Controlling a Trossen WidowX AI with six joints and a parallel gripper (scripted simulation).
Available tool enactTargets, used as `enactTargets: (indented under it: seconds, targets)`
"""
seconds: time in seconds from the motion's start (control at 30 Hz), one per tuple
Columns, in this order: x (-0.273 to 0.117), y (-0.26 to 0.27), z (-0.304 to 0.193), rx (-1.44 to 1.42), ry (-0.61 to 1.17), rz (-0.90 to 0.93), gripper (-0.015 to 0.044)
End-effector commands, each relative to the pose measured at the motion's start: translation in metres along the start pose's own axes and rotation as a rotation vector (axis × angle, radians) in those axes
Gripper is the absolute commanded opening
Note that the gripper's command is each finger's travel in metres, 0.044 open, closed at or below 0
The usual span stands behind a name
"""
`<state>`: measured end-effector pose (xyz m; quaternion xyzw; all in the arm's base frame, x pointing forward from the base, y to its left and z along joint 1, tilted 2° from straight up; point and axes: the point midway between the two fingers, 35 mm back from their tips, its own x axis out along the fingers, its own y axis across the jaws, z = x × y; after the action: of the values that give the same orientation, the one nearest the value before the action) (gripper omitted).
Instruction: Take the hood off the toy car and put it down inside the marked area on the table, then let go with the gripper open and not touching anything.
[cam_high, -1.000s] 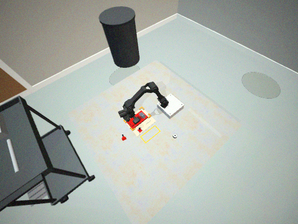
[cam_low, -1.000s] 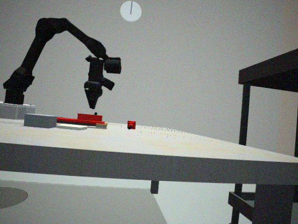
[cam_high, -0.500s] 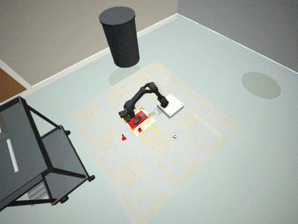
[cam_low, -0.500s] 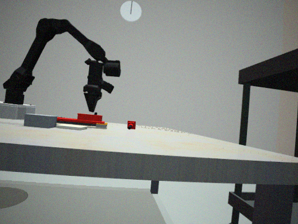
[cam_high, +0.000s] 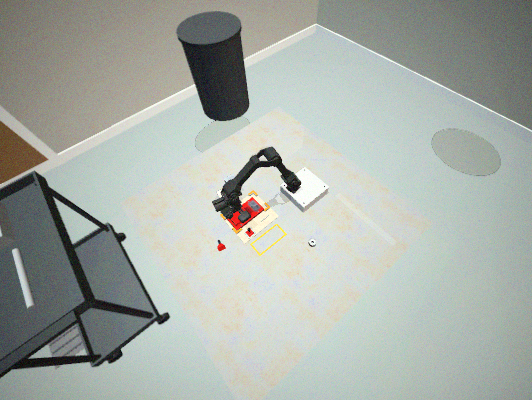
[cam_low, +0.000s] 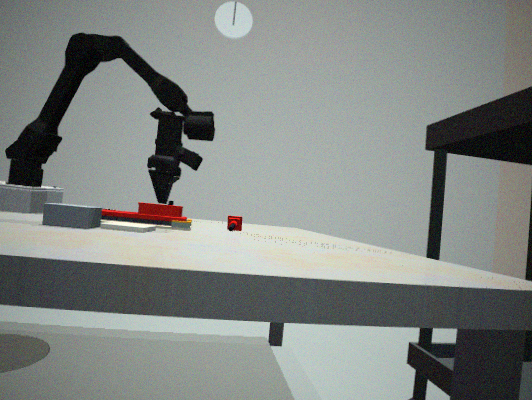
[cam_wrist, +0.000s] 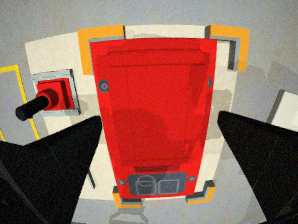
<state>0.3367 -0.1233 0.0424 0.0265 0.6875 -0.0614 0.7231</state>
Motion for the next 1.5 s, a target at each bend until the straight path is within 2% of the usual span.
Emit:
enactTargets:
  seconds: [0.0,1.13,1.23,1.47]
  targets:
    - [0.003,0.001,-0.001,-0.003,0.004,0.004,0.044]
    - [0.02,0.001,-0.002,-0.003,0.004,0.004,0.044]
    - [0.017,0.0,0.0,0.0,-0.001,0.0,0.0361]
    - [0.017,0.0,0.0,0.0,-0.001,0.0,0.0315]
